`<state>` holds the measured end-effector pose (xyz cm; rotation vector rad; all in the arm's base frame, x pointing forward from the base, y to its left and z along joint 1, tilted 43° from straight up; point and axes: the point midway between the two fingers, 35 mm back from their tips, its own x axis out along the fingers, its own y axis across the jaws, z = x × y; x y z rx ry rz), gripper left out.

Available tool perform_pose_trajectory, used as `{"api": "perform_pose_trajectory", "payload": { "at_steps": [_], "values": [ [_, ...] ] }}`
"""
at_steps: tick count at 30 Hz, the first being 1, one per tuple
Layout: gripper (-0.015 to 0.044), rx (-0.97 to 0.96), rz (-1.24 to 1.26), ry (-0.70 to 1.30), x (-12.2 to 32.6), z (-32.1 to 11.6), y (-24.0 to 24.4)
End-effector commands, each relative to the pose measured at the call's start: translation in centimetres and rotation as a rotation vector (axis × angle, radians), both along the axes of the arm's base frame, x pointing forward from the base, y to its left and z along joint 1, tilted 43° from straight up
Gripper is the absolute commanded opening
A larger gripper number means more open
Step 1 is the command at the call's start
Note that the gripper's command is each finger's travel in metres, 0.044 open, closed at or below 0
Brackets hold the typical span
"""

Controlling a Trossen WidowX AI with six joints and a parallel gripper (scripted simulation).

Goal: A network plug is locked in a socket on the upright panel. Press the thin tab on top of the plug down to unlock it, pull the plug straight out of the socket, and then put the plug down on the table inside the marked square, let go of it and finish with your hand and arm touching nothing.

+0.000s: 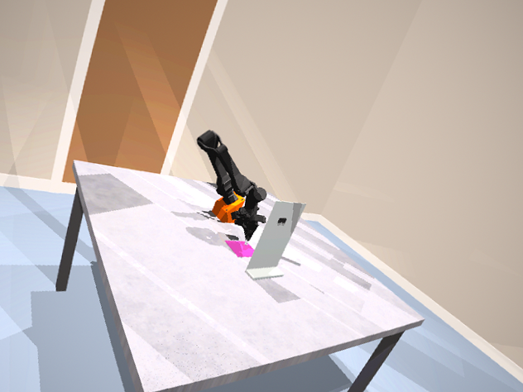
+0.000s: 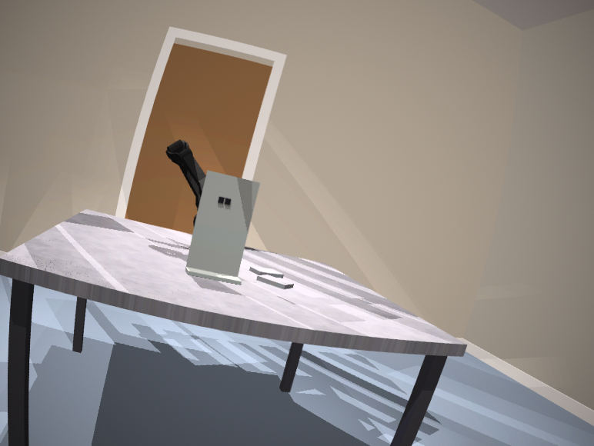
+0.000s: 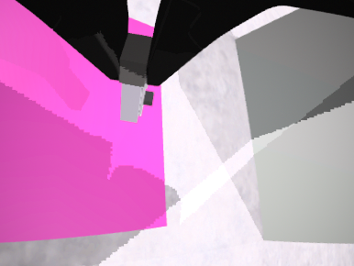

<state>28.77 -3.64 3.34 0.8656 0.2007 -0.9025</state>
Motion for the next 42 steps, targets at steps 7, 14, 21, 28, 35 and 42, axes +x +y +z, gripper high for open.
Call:
{"api": "perform_pose_trajectory", "payload": {
  "at_steps": [7, 14, 21, 28, 35, 42],
  "values": [
    [0.0, -0.004, 0.005, 0.014, -0.3, -1.0, -0.8],
    [0.0, -0.006, 0.006, 0.013, -0.4, -1.5, -1.3],
    [0.0, -0.009, 0.006, 0.011, -0.5, -1.9, -1.9],
    [0.0, -0.01, 0.007, 0.011, -0.4, -2.0, -2.1],
    [0.0, -0.009, 0.006, 0.012, -0.2, -2.0, -2.4],
    [0.0, -0.009, 0.002, 0.005, -0.1, -1.9, -2.5]
  ]
}}
